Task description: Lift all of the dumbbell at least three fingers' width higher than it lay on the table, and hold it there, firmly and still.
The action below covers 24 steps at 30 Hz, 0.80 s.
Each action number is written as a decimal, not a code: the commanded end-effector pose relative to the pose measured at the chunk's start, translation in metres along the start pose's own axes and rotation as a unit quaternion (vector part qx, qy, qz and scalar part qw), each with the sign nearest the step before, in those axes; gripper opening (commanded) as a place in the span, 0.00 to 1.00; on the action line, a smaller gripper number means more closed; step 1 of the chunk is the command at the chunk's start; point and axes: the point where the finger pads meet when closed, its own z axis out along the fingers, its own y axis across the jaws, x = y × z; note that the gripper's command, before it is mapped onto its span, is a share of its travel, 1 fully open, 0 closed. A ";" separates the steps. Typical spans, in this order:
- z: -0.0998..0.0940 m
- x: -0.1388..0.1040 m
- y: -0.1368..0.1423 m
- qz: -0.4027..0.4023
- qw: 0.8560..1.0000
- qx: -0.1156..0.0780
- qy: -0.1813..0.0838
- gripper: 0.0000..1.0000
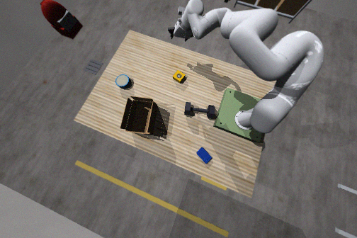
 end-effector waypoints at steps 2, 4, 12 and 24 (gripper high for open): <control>-0.012 -0.046 -0.009 -0.063 0.998 -0.001 -0.019 1.00; -0.015 -0.060 -0.011 -0.084 0.996 -0.002 -0.026 1.00; -0.026 -0.118 -0.012 -0.164 0.985 -0.004 -0.054 1.00; -0.042 -0.199 -0.001 -0.279 0.956 -0.006 -0.091 1.00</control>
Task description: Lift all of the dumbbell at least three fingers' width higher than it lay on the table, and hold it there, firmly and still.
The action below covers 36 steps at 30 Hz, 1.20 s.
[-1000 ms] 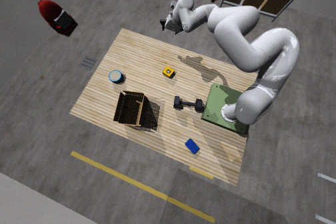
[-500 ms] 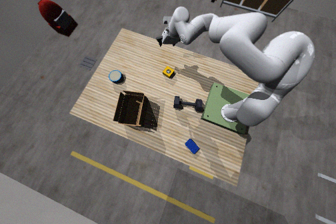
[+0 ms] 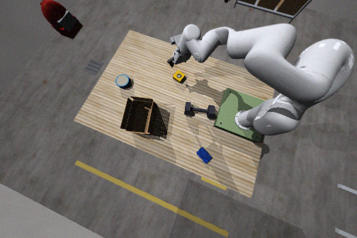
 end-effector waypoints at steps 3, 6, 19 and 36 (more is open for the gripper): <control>-0.006 -0.053 -0.015 -0.078 0.997 0.001 -0.021 1.00; -0.007 -0.075 -0.019 -0.110 0.993 0.001 -0.031 1.00; -0.009 -0.165 -0.023 -0.241 0.968 0.002 -0.072 1.00; -0.007 -0.282 0.001 -0.413 0.902 0.006 -0.124 1.00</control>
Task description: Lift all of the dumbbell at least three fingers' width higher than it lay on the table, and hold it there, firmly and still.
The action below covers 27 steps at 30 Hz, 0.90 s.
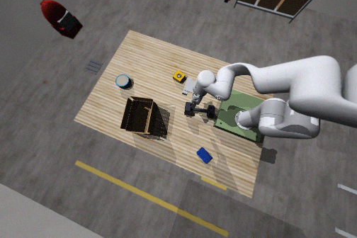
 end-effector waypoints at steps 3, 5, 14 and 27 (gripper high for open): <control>0.010 -0.048 -0.025 -0.085 0.996 0.003 -0.021 1.00; 0.012 -0.053 -0.026 -0.092 0.996 0.003 -0.023 1.00; 0.013 -0.055 -0.027 -0.096 0.995 0.003 -0.024 1.00; 0.081 -0.057 -0.027 -0.096 0.995 0.003 -0.024 1.00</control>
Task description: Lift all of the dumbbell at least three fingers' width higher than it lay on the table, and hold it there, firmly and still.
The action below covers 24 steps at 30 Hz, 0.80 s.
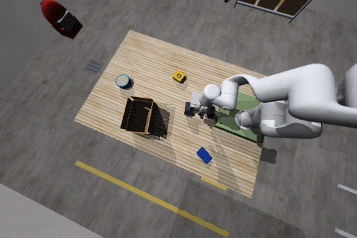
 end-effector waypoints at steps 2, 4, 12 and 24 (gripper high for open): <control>0.046 0.005 0.001 0.000 1.000 0.000 0.002 1.00; 0.058 0.004 0.001 0.000 1.000 0.000 0.002 1.00; 0.067 0.003 0.001 0.000 1.000 0.000 0.002 1.00; 0.067 0.003 0.001 0.000 1.000 0.000 0.002 1.00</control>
